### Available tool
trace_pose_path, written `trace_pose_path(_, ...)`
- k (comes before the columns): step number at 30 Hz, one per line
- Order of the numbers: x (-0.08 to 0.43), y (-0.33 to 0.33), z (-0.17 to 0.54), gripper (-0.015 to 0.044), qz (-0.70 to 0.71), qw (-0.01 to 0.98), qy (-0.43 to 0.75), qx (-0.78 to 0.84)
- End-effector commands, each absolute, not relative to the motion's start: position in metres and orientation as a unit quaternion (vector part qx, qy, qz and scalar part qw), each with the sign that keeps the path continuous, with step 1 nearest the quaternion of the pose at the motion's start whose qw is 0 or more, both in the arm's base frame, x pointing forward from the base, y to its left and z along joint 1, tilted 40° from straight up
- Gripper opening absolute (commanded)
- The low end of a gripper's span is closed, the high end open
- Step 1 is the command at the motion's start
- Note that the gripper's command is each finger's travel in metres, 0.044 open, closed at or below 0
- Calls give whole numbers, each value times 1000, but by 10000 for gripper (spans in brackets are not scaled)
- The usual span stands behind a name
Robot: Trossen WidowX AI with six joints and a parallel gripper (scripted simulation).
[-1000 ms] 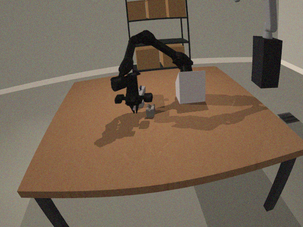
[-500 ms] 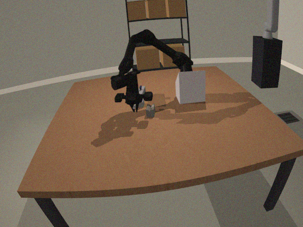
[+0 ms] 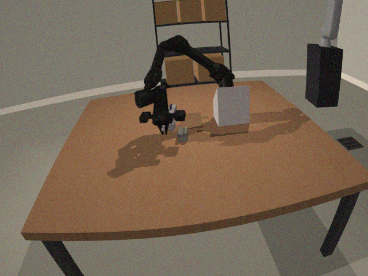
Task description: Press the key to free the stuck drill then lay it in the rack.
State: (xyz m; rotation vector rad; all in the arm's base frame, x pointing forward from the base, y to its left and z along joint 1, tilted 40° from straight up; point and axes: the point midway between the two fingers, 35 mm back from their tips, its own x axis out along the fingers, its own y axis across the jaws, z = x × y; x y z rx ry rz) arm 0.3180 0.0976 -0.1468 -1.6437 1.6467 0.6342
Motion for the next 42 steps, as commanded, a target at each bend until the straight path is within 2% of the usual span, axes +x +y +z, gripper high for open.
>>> trace_pose_path(1, 318, 100, -144, 0, 245, 359, 638, -636)
trace_pose_path(42, 317, 110, -130, 0, 246, 360, 638, -635)
